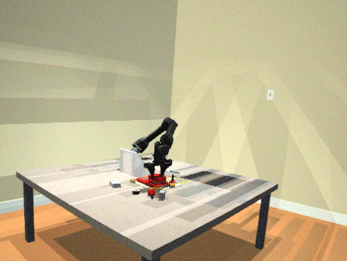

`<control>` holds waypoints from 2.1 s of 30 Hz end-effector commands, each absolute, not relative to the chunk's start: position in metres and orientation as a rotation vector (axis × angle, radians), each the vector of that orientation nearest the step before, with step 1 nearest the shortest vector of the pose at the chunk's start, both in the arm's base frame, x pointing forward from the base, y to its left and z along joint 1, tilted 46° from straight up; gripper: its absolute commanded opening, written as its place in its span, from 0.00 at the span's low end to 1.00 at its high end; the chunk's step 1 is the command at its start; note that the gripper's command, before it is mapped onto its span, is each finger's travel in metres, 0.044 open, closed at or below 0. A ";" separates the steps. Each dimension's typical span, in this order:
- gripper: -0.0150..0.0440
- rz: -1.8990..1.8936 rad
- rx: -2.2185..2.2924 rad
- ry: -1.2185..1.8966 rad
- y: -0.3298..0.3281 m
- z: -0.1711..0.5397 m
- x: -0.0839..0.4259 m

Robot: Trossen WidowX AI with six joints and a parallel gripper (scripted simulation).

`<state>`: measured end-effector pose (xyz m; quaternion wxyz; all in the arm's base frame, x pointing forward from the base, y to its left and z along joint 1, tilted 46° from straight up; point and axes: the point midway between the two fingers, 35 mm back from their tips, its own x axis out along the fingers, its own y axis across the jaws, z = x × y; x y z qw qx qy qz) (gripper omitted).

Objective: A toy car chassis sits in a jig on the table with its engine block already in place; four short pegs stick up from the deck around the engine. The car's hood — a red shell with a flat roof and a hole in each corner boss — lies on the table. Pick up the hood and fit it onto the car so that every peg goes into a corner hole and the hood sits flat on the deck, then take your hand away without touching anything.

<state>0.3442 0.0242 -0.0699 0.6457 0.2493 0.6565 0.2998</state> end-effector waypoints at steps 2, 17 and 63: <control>0.25 0.679 0.572 1.497 0.026 -0.071 0.343; 0.25 0.679 0.572 1.497 0.029 -0.075 0.343; 0.25 0.677 0.573 1.493 0.026 -0.072 0.343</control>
